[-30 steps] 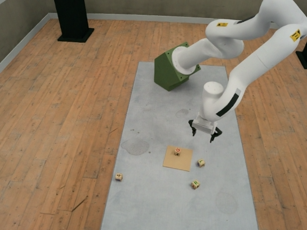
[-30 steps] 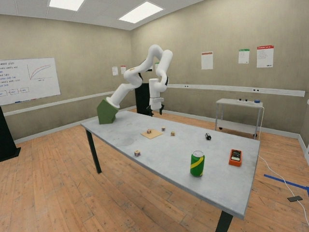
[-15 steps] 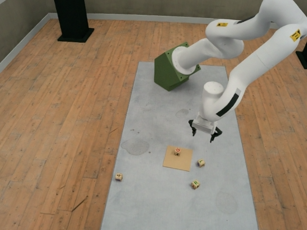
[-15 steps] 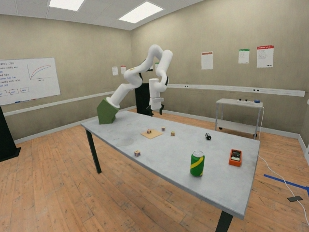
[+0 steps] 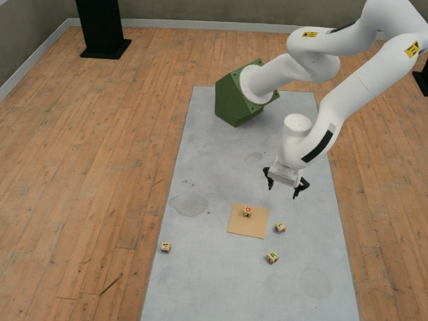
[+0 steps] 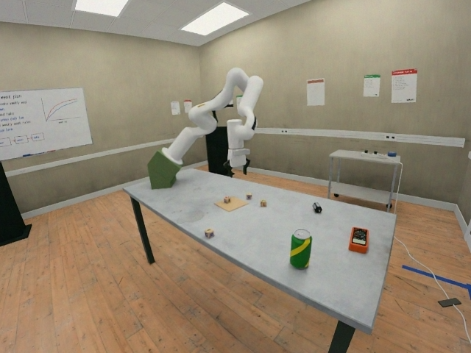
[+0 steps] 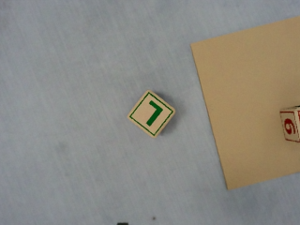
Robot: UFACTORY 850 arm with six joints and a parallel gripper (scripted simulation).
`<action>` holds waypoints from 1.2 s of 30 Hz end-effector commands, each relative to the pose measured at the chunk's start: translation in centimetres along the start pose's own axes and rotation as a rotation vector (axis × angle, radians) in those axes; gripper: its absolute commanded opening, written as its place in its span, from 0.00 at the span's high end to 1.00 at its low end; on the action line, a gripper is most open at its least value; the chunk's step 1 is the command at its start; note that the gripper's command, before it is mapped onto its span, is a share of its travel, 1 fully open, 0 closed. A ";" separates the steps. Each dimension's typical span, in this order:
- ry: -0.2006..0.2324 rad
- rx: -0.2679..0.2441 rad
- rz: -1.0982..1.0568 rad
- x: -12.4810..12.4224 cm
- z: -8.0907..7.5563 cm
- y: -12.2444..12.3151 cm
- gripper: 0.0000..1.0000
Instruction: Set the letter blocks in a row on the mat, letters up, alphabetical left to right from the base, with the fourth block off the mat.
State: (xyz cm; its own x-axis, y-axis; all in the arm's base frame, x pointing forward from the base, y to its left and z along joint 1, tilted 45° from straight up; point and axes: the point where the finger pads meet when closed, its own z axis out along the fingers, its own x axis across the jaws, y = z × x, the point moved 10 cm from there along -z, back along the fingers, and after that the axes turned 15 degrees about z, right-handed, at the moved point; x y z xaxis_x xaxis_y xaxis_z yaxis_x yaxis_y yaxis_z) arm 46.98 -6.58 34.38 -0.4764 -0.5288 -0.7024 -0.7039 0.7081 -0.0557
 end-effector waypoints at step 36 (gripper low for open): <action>-0.001 0.001 0.000 -5.3 -0.1 -12.1 0.00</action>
State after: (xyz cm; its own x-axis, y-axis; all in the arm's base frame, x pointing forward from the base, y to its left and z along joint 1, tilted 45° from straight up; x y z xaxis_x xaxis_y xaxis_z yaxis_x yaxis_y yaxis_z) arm 57.93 -12.32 38.78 -0.4763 -0.5284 -0.7028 -0.7040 0.7080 -0.0552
